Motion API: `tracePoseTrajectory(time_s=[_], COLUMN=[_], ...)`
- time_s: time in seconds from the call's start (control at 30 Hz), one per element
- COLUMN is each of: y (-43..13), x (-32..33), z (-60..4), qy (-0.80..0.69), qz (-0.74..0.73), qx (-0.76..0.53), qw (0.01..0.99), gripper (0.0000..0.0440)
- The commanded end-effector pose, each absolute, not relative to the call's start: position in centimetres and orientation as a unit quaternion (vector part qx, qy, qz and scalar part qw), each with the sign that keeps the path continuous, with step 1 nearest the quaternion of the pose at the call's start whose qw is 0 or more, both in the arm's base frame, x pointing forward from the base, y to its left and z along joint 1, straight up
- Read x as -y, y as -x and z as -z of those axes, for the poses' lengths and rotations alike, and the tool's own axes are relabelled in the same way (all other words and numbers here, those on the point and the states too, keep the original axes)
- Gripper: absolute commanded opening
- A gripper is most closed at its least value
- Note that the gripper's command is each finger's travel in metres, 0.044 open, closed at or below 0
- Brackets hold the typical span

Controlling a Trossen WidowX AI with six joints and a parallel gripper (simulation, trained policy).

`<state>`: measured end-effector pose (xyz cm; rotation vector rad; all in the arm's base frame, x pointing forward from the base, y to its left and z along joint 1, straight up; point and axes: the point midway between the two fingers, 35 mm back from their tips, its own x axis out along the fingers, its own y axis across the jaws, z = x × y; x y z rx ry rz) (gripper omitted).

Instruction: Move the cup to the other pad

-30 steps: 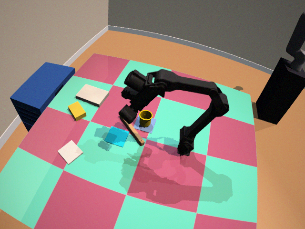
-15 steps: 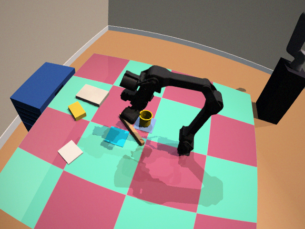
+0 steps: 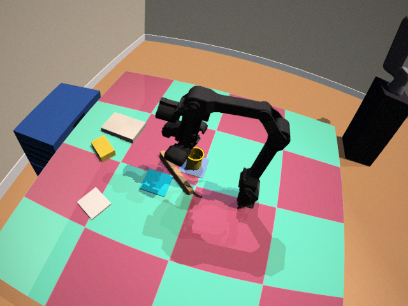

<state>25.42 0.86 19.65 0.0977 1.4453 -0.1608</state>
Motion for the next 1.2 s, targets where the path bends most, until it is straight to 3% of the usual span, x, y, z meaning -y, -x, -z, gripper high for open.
tracePoseTrajectory(time_s=[0.0,1.17], y=[-25.2,-23.9], x=[-0.2,4.8], z=[-19.1,-12.6], qy=[-0.039,-0.035], qz=[0.080,0.105], qx=[-0.676,-0.735], qw=[0.731,0.669], gripper=[0.0117,0.0172])
